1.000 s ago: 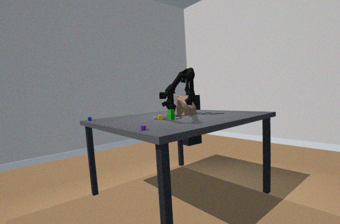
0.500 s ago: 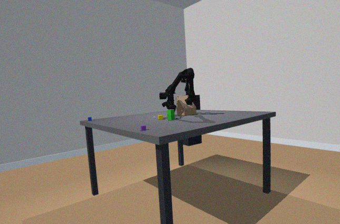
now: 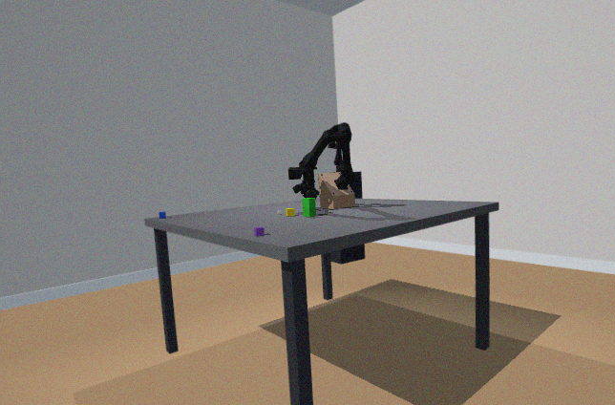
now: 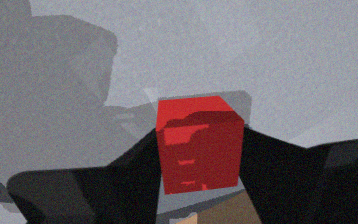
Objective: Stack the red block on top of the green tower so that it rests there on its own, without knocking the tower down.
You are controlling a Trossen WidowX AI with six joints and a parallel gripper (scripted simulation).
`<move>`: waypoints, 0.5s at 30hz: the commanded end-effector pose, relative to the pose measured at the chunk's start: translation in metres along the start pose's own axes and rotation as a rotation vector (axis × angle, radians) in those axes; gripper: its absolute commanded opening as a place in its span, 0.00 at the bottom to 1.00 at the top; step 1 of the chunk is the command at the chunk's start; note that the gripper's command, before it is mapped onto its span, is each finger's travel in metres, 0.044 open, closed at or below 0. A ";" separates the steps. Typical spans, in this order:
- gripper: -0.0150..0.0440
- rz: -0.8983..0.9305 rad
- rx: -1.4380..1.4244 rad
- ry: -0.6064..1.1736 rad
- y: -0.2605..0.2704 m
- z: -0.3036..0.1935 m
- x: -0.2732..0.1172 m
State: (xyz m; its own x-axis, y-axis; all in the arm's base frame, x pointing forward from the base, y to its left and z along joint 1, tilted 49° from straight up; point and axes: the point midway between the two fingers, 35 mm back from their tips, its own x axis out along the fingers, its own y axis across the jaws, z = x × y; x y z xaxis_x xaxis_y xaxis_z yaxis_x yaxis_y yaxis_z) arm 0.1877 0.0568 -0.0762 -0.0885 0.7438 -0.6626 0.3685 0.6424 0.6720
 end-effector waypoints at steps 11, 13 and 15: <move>0.25 0.001 0.004 0.000 -0.001 0.001 -0.035; 0.25 0.001 0.004 0.000 -0.001 0.001 -0.044; 0.25 0.000 0.004 0.000 -0.001 0.001 -0.053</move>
State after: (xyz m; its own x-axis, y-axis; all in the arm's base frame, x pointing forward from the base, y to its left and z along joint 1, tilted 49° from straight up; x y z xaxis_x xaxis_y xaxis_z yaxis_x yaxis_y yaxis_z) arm 0.1904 0.0271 -0.0513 -0.0921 0.7499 -0.6551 0.3833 0.6339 0.6717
